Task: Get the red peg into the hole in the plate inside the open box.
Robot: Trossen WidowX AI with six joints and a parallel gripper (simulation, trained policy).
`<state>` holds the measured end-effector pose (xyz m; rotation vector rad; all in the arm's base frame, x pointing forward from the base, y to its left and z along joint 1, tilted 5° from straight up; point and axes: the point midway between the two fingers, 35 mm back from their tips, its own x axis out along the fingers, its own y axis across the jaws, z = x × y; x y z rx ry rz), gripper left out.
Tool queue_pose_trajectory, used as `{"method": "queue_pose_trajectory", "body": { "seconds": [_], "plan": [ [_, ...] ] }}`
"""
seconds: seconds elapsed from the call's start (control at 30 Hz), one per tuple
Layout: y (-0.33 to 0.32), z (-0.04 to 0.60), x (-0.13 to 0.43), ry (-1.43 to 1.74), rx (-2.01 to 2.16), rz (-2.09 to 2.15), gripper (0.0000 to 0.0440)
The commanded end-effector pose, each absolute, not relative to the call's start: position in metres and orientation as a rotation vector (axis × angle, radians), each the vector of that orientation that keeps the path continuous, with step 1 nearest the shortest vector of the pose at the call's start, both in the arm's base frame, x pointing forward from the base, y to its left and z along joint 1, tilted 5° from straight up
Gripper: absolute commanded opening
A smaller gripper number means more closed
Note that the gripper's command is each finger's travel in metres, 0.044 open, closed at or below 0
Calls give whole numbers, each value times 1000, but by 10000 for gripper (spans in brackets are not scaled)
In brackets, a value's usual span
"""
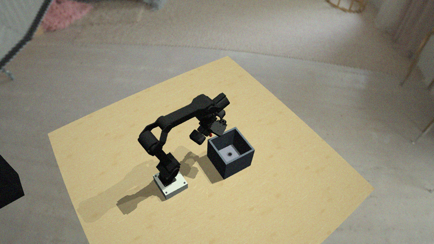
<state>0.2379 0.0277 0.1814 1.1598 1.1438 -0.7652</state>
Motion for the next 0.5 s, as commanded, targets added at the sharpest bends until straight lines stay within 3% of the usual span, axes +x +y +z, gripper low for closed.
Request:
{"method": "queue_pose_trajectory", "body": {
  "seconds": [0.0,0.47],
  "plan": [
    [18,183,241,1136,1151,-786,0],
    [-14,179,254,1142,1150,-856,0]
  ]
}}
